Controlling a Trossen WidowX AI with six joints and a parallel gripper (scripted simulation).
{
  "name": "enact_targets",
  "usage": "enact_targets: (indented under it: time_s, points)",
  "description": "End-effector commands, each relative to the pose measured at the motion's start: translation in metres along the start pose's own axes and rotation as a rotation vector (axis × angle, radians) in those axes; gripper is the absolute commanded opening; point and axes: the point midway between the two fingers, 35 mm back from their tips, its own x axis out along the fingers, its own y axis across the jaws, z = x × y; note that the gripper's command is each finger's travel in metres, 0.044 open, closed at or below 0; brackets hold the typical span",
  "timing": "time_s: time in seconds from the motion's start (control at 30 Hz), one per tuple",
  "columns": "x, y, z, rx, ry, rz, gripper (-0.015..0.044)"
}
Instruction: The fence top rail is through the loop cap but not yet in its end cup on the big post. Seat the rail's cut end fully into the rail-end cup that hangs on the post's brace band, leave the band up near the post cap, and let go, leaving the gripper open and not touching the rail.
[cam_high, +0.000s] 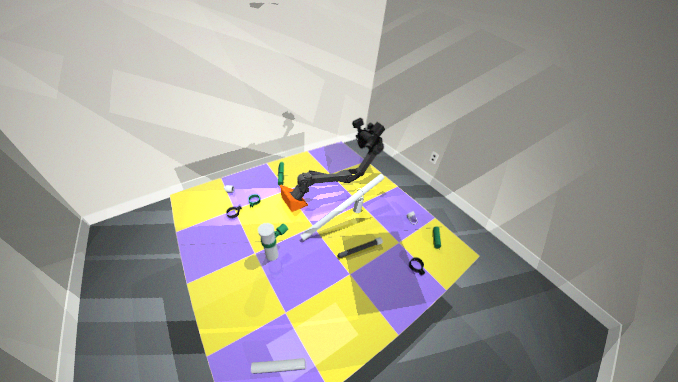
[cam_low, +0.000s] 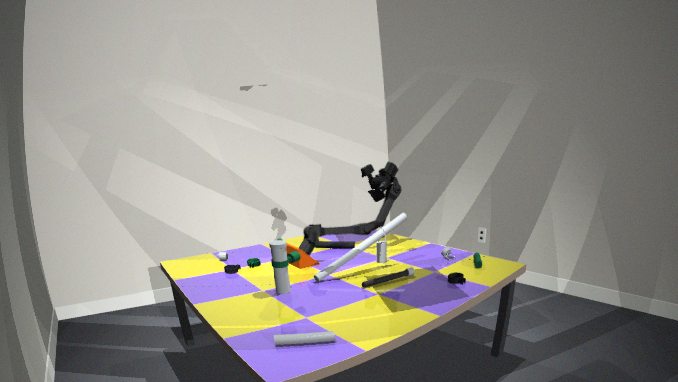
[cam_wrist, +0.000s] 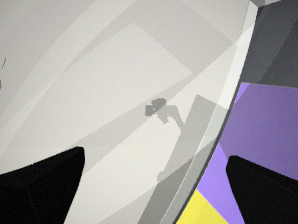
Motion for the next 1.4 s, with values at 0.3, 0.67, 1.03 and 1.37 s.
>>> enact_targets:
  time_s: [0.3, 0.67, 1.03, 1.37]
  points:
    - [0.002, 0.125, -0.074, -0.435, 0.226, 0.379, 0.044]
    - [-0.067, 0.234, -0.208, -1.028, 0.497, 0.942, 0.044]
    - [-0.194, 0.243, -0.34, -1.578, 0.779, 1.614, 0.044]
    - [-0.31, 0.162, -0.412, -1.923, 1.147, 2.315, 0.044]
